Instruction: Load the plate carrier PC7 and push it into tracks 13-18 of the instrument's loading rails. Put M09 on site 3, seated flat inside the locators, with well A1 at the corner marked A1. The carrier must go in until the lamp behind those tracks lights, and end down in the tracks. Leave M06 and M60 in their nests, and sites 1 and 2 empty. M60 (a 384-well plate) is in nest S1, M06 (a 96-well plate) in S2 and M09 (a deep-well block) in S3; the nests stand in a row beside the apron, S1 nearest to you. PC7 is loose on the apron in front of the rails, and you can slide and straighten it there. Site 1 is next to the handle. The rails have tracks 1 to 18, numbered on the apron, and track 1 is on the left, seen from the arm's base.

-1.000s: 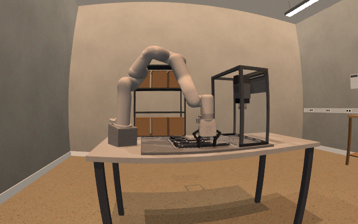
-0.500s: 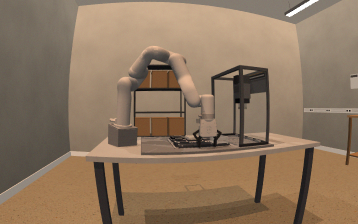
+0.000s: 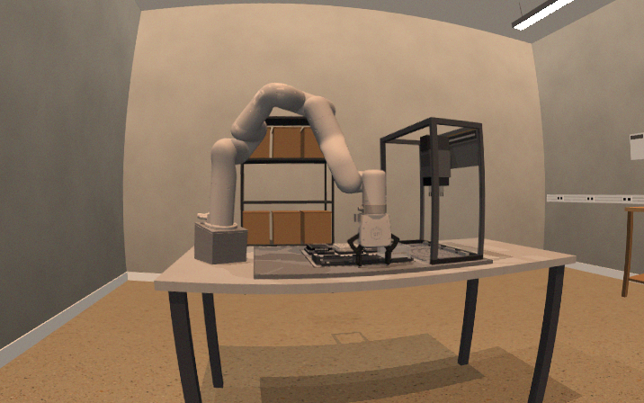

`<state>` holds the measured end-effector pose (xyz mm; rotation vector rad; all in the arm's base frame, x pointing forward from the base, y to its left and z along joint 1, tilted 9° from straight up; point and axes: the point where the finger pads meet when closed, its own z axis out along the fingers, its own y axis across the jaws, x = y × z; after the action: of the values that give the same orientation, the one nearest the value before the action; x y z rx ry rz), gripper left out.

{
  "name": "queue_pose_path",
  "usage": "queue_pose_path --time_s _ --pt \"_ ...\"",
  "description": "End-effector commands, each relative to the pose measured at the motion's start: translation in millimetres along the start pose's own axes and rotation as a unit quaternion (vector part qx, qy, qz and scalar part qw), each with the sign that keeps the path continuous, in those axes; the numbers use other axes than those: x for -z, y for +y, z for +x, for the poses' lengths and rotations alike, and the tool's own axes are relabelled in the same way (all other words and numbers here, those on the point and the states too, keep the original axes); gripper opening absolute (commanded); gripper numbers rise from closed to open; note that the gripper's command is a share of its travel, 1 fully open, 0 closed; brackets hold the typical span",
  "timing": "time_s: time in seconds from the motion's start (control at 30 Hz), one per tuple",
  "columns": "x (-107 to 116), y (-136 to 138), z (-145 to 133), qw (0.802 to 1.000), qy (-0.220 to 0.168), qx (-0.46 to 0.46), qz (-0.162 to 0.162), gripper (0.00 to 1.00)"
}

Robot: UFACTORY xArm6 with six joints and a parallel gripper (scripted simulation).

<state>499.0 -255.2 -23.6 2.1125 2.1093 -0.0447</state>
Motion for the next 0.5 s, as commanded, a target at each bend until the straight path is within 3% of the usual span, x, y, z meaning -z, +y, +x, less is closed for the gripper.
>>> queue_pose_path --time_s 0.0,0.47 --pt "1.7 1.7 -3.7 1.000 -0.001 0.000 -0.002 1.00" --pt "1.7 1.7 -11.6 1.000 -0.001 0.000 -0.002 1.00"
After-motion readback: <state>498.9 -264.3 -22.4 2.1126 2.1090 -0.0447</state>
